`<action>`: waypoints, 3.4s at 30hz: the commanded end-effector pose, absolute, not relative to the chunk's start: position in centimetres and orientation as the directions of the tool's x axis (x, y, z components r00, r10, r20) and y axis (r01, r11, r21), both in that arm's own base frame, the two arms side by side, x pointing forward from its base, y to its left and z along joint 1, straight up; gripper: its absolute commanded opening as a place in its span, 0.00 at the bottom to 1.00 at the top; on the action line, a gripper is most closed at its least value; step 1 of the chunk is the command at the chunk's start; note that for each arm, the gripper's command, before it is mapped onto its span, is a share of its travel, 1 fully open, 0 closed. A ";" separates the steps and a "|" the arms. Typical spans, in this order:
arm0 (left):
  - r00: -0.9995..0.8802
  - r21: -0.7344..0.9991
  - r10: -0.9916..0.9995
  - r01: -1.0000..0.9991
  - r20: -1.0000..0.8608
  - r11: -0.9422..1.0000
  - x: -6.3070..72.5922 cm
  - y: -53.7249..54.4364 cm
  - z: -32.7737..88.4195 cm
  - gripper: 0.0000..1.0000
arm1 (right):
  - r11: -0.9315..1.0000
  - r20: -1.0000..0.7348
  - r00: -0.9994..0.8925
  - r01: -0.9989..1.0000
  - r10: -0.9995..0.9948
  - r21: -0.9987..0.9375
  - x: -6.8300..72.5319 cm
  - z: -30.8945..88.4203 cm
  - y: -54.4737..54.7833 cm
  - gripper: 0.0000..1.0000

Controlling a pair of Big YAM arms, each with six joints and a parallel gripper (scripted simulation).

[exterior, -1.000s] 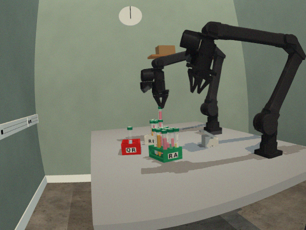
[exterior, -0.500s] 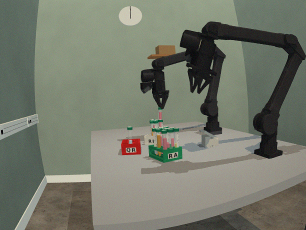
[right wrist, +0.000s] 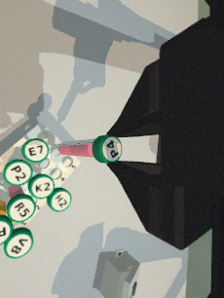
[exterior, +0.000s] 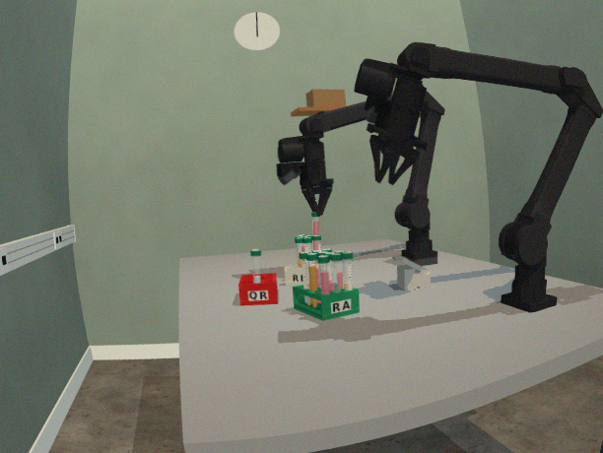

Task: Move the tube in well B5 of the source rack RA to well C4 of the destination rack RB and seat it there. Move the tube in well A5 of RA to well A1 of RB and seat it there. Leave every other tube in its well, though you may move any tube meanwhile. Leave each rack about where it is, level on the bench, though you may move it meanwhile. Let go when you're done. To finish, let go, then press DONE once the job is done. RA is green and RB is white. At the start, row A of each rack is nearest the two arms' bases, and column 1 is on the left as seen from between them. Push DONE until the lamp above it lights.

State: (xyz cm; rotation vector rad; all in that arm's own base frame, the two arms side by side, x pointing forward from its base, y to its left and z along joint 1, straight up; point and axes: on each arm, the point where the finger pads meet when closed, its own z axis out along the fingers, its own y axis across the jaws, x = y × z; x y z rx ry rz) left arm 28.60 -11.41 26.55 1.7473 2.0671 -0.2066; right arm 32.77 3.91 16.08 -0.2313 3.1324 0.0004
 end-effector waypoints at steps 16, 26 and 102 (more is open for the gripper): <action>-0.103 0.190 0.902 0.961 -0.420 0.199 29.3 -11.5 28.1 0.30 | 0.989 -0.014 -0.989 -0.147 -0.147 0.000 33.5 15.6 4.6 0.00; -0.103 0.190 0.902 0.961 -0.420 0.199 29.3 -11.5 28.1 0.30 | 0.989 -0.030 -0.989 -0.148 -0.148 0.000 34.1 15.9 4.7 0.00; -0.103 0.190 0.902 0.961 -0.420 0.199 29.3 -11.5 28.1 0.30 | 0.989 -0.009 -0.989 -0.148 -0.148 0.000 33.8 12.3 4.7 0.00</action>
